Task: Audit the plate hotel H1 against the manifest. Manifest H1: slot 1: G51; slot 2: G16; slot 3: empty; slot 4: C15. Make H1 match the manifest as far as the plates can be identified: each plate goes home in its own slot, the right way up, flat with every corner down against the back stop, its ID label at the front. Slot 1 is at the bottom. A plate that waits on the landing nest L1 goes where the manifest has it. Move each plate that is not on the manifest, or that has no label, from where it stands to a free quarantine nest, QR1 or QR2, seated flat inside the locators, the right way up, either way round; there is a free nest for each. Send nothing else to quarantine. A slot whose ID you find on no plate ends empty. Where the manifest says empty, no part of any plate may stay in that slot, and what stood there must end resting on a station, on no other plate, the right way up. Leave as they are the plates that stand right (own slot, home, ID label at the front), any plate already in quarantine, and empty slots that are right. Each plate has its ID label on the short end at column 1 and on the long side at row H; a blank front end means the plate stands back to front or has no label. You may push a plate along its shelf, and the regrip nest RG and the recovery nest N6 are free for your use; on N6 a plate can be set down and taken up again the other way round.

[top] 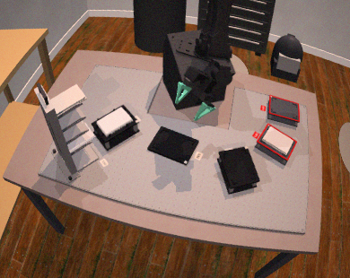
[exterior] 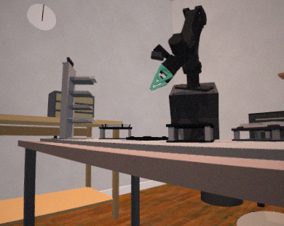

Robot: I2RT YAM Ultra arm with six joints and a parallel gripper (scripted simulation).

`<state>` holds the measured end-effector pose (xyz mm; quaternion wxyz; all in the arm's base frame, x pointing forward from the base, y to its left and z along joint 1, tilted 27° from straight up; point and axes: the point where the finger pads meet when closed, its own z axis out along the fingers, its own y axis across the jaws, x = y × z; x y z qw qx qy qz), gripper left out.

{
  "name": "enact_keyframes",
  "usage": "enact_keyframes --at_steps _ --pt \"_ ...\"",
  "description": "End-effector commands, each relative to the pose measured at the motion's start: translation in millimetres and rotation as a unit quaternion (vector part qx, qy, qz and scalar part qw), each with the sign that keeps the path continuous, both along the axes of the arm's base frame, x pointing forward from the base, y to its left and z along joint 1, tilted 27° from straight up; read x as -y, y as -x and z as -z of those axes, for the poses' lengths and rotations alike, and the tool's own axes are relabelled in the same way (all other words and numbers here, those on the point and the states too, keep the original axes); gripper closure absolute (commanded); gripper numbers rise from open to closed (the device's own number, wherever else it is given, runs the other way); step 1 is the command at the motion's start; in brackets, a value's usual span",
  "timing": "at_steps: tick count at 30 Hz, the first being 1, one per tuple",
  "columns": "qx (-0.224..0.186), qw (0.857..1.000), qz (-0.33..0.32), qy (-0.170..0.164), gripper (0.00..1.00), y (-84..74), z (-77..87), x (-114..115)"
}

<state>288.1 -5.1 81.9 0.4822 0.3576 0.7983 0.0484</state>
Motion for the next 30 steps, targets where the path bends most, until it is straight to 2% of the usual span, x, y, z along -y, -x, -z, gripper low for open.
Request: enact_keyframes --at_steps 1,25,30 --pt "0.012 1.0 0.008 0.002 0.0 -2.4 -6.0 3" --pt "0.012 1.0 0.008 0.002 0.0 -2.4 -6.0 3" --pt "0.012 1.0 0.008 0.002 0.0 2.8 -17.9 6"
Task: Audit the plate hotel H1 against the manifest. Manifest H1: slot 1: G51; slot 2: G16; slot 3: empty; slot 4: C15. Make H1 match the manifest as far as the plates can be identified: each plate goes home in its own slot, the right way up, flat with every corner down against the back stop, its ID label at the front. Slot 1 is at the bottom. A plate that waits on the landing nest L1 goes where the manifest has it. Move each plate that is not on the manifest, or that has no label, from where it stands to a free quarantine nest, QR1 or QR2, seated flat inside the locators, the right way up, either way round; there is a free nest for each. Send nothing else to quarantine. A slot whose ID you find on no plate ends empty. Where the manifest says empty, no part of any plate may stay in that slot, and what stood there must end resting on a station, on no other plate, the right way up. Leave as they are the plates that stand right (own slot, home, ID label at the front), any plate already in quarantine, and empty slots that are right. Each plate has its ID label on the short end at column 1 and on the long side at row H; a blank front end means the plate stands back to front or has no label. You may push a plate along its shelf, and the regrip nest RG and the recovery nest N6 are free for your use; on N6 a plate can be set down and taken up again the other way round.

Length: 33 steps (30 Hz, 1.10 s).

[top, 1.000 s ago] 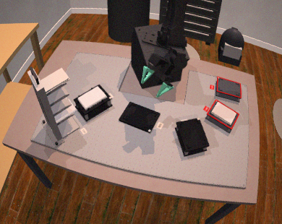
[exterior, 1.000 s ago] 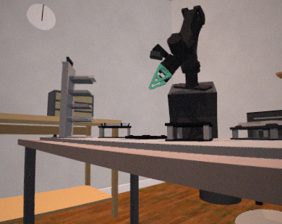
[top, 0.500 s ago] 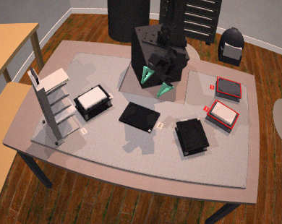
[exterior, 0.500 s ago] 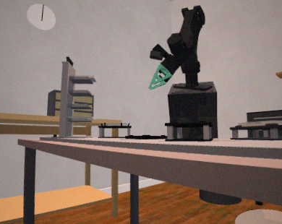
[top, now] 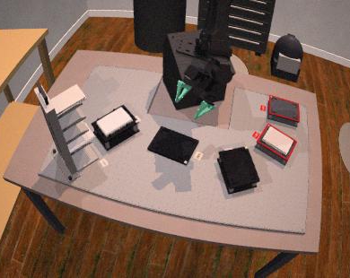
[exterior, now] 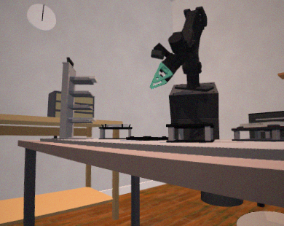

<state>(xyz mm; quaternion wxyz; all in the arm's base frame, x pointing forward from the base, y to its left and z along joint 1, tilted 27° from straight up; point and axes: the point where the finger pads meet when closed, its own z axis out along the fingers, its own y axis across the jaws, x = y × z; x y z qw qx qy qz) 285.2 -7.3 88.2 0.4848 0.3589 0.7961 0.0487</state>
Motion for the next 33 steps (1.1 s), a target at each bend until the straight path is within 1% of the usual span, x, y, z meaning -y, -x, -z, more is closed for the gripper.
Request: enact_keyframes --at_steps 1,3,4,8,10,21,25,27,33 --pt "0.009 1.0 0.006 0.002 0.0 0.9 -14.1 4" --pt "0.009 1.0 0.006 0.002 0.0 2.5 -17.7 5" --pt "0.009 1.0 0.006 0.002 0.0 2.5 -17.7 5" --pt "0.009 1.0 0.006 0.003 0.0 -0.4 -15.7 18" --pt "0.009 1.0 0.006 0.003 0.0 -0.4 -15.7 18" --pt "0.009 1.0 0.006 0.004 0.0 -8.8 -10.1 54" --pt "0.009 1.0 0.006 0.004 0.0 -9.6 -7.1 67" --pt "0.009 1.0 0.006 0.004 0.0 -9.6 -7.1 67" --pt "0.009 1.0 0.006 0.005 0.0 -10.8 -2.5 86"
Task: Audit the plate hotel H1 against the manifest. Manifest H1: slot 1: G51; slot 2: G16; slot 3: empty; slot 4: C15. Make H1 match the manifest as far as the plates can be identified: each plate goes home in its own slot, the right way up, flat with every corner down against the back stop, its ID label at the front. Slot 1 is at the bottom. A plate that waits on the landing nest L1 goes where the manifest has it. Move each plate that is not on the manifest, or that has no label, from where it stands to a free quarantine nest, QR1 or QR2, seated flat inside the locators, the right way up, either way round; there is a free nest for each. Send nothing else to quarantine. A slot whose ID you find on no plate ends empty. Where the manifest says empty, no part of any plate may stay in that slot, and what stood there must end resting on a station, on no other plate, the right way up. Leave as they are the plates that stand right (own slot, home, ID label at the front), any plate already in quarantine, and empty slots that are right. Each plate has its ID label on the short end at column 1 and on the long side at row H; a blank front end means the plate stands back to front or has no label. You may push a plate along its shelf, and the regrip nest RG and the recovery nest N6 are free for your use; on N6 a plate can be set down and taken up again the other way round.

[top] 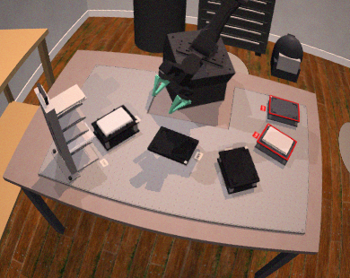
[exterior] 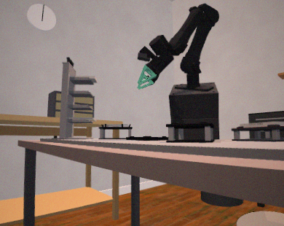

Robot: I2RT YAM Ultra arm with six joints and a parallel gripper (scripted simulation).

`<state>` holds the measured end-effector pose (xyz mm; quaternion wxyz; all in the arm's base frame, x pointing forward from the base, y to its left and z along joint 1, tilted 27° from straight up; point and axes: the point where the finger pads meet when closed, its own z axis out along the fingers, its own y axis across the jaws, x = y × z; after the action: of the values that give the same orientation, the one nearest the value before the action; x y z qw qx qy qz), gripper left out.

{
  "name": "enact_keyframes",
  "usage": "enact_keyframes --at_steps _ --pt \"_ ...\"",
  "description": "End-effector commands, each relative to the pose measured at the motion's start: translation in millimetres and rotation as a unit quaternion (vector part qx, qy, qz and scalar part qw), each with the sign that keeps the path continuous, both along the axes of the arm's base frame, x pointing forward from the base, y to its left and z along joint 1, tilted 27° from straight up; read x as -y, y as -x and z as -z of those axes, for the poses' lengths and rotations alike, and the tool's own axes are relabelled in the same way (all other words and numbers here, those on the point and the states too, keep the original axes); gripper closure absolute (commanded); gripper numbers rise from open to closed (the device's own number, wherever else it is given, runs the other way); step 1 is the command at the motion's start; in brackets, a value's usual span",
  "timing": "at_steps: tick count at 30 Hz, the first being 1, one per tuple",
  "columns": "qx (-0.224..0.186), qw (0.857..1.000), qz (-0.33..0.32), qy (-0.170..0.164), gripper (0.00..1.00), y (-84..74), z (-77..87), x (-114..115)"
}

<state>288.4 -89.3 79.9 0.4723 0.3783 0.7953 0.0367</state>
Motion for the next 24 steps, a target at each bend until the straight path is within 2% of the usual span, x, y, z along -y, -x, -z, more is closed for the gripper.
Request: enact_keyframes --at_steps 1,14,24 --pt "0.023 1.0 -0.015 0.009 0.0 -7.8 -10.1 8" --pt "0.023 1.0 -0.015 0.01 0.0 -10.0 -1.6 43" --pt "0.023 1.0 -0.014 0.011 0.0 -5.1 8.8 75"
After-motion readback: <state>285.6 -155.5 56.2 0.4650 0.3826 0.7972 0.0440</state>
